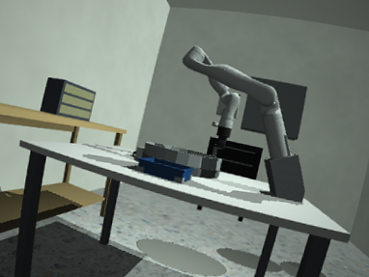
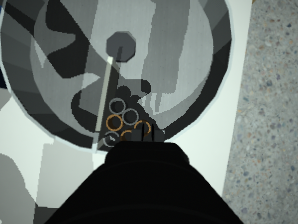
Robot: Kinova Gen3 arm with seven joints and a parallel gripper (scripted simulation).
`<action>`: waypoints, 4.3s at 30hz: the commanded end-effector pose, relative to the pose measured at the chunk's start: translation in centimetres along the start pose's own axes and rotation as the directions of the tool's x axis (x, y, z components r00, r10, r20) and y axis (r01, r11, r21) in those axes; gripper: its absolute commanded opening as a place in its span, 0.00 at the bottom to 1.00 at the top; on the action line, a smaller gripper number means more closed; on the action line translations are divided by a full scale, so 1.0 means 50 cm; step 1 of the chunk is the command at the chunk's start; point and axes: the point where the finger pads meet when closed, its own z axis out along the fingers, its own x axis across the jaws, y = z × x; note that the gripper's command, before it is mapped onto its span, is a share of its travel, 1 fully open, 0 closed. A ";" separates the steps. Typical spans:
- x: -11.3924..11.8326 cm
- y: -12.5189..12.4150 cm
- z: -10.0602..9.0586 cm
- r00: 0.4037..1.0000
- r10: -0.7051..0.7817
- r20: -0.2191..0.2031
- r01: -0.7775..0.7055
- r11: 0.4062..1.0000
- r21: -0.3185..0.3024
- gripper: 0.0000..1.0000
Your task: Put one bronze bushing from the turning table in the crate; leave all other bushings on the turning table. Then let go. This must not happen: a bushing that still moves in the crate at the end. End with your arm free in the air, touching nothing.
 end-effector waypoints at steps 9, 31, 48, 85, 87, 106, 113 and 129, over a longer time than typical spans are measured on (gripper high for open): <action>0.001 0.000 0.006 1.000 0.001 -0.001 -0.001 1.000 0.000 0.40; 0.001 0.000 0.019 1.000 0.001 -0.001 -0.001 1.000 0.000 0.40; 0.001 0.000 0.028 1.000 0.001 -0.001 -0.001 1.000 0.000 0.40; 0.001 0.000 0.046 1.000 0.001 -0.001 -0.001 1.000 0.000 0.40; 0.001 0.000 0.046 1.000 0.001 -0.001 -0.001 1.000 0.000 0.40; 0.001 0.000 0.055 1.000 0.001 -0.001 -0.001 1.000 0.000 0.40; 0.001 0.000 0.064 1.000 0.001 -0.001 -0.001 1.000 0.000 0.40; 0.001 0.000 0.064 1.000 0.001 -0.001 -0.001 1.000 0.000 0.00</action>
